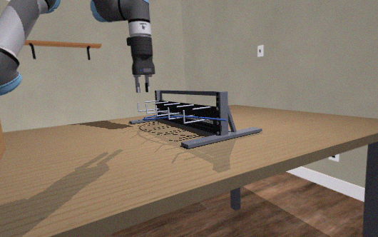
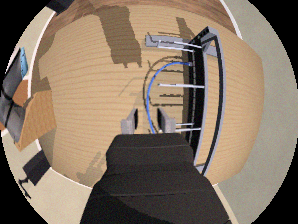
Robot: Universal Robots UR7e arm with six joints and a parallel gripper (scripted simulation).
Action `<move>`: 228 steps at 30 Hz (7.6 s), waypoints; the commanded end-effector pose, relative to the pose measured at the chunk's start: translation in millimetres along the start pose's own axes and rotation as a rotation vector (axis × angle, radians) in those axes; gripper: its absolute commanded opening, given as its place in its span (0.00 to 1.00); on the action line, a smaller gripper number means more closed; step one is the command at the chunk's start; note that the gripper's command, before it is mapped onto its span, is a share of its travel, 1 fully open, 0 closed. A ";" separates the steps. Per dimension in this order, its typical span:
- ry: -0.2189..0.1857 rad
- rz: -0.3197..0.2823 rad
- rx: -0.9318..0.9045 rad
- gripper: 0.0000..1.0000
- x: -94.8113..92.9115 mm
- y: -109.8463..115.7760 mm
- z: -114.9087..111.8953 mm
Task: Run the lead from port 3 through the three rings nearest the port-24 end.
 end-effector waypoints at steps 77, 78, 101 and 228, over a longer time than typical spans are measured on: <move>0.001 -0.001 0.000 0.67 -97.1 -0.7 1.5; 0.001 -0.001 0.000 0.67 -97.1 -0.7 1.5; 0.001 -0.001 0.000 0.67 -97.1 -0.7 1.5; 0.001 -0.001 0.000 0.00 -118.0 -0.6 1.5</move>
Point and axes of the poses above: the point where the finger pads meet when closed, its own x axis back along the fingers, its own z axis across the jaws, y = z × x, the point moved 9 cm from there along x, back along the fingers, and after that the axes turned 11 degrees about x, right-handed, at the moved point
